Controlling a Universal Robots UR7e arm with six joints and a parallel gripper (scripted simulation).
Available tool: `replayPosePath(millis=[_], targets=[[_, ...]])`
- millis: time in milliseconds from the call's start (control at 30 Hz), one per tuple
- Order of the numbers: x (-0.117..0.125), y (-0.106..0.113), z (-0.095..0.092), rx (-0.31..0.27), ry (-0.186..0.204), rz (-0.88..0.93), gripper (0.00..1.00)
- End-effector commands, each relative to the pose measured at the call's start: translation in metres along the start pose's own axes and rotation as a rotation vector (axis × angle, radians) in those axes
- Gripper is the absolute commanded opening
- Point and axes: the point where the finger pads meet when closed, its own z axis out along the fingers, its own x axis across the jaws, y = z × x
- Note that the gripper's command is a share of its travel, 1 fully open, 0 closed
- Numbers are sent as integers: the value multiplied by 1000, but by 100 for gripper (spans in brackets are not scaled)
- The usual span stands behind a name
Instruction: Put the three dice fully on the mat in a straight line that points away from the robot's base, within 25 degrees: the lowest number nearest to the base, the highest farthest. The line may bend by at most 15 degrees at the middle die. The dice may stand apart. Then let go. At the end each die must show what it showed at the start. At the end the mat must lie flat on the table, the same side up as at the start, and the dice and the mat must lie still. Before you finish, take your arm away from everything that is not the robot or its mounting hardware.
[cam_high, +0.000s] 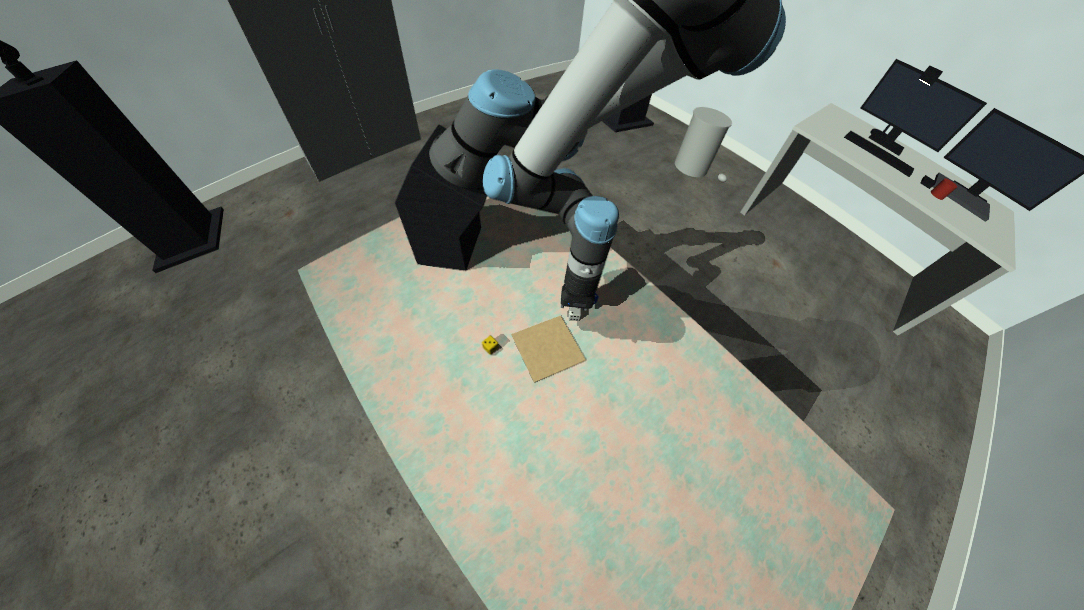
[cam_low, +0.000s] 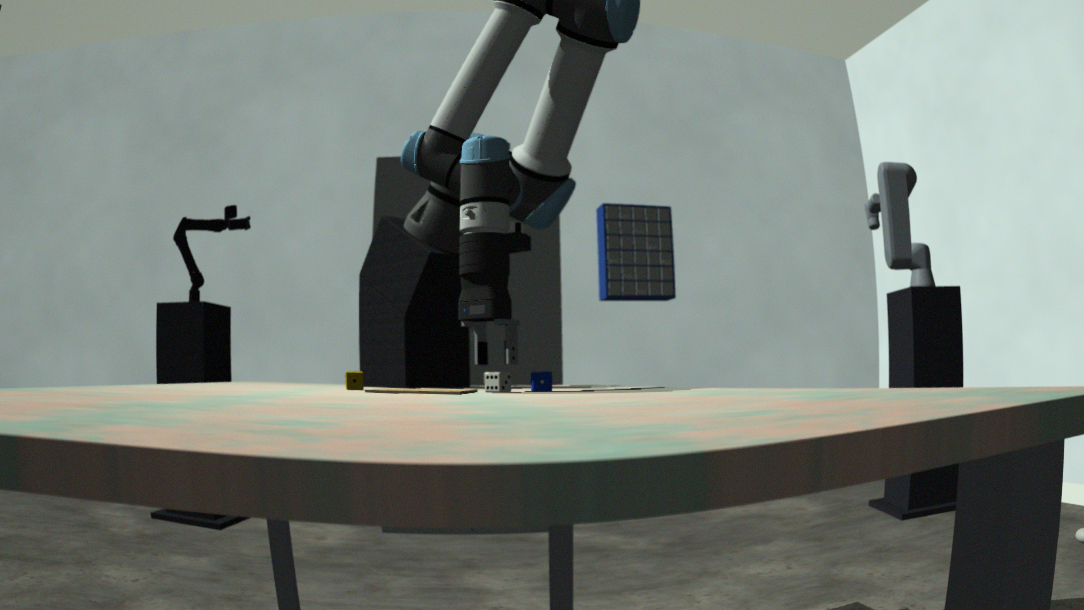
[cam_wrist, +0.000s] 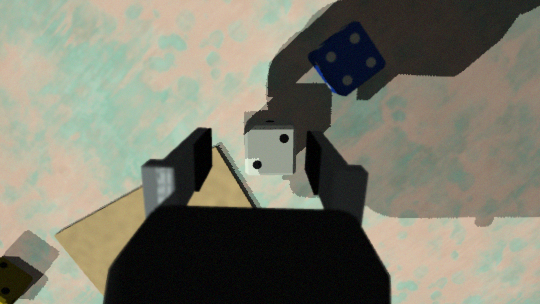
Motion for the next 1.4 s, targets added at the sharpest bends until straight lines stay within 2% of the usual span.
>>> replayPosePath(millis=[0, 1000, 1200, 1367], targets=[[0, 0, 0, -1, 0, 0, 100], [1, -1, 0, -1, 0, 0, 100], [6, -7, 0, -1, 0, 0, 100], [20, -25, 0, -1, 0, 0, 100]])
